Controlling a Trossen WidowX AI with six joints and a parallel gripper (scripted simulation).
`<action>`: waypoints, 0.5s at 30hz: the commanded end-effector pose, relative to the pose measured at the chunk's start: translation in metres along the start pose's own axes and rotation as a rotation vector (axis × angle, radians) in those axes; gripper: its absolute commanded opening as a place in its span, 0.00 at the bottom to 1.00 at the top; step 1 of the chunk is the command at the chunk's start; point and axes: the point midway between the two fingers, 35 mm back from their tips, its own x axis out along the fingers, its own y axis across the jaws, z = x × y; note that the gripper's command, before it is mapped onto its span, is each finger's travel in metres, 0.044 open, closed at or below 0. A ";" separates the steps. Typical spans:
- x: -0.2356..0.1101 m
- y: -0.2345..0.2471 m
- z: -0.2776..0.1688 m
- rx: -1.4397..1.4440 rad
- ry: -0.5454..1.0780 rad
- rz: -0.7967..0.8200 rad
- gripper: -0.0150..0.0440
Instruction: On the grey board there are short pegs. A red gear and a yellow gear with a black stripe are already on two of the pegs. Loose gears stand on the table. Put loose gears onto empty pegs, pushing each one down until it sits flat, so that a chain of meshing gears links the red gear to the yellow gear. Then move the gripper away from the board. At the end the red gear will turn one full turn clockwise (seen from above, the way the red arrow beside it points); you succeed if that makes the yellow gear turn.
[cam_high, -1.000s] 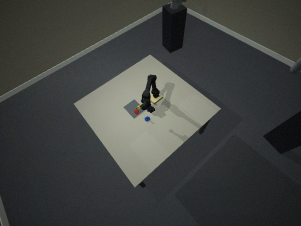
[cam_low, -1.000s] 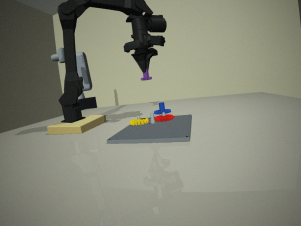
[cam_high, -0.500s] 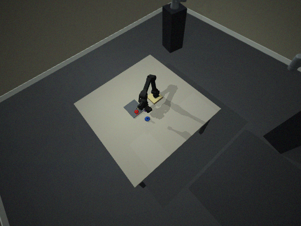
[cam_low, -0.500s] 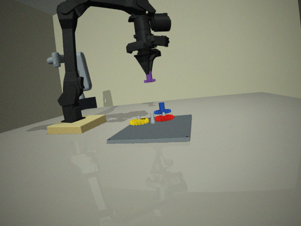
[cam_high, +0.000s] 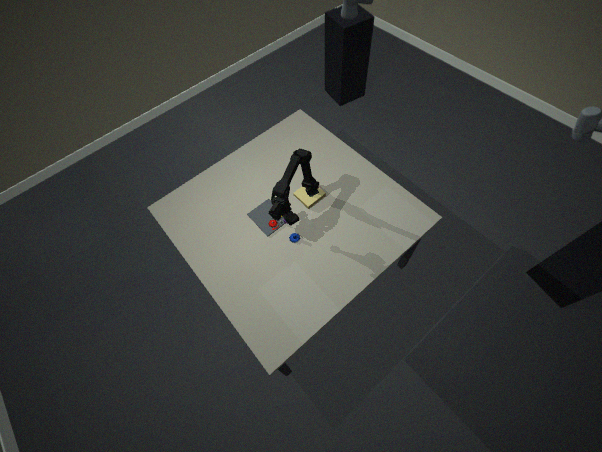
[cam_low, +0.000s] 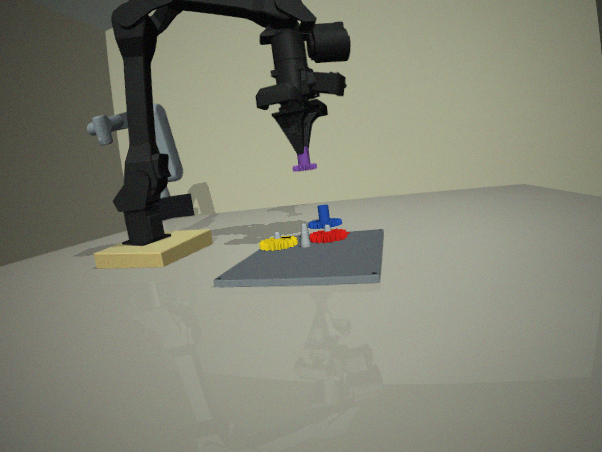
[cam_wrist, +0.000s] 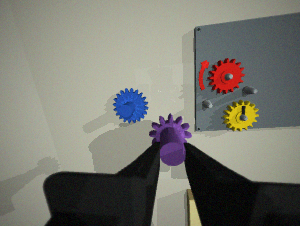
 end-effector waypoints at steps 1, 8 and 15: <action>0.005 -0.007 0.002 -0.006 0.007 -0.001 0.25; 0.011 -0.020 0.009 -0.009 0.006 -0.002 0.25; 0.016 -0.033 0.015 -0.012 0.004 -0.004 0.25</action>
